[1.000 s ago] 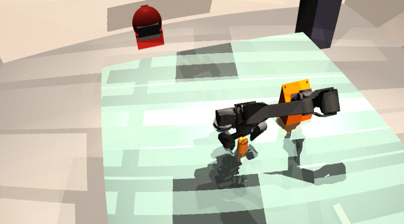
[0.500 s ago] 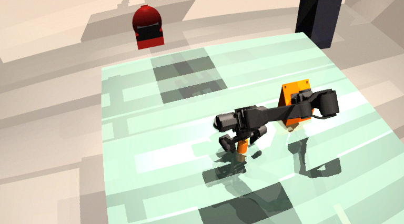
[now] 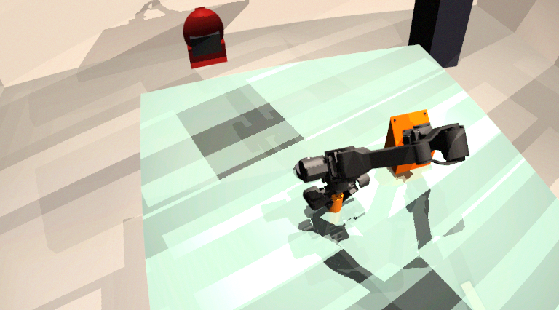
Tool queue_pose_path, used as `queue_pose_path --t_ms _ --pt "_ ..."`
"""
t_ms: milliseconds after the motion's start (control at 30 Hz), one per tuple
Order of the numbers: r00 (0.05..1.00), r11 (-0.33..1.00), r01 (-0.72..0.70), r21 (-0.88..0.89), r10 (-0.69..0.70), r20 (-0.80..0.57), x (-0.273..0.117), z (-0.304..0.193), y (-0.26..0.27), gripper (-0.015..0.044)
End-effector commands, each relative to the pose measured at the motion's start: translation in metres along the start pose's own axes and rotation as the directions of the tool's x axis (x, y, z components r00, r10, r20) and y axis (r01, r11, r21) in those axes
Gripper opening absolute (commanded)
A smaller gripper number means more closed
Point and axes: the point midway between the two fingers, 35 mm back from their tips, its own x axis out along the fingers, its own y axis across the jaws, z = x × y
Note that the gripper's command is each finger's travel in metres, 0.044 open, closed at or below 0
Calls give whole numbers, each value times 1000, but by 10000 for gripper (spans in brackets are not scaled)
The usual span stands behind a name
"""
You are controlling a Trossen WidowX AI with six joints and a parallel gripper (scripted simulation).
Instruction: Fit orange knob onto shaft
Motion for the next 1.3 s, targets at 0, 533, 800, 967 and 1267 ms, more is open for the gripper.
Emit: queue_pose_path --t_ms 0,533,800,967,1267 --pt "1000 1000 5 7 -5 -5 2 0 -1 98" --pt "1000 1000 6 8 -6 9 -43 6 7 0" --pt "1000 1000 7 8 -7 12 -67 8 9 0" --pt "1000 1000 8 9 -8 12 -83 9 10 0" --pt "1000 1000 8 8 -8 8 -111 10 10 0"
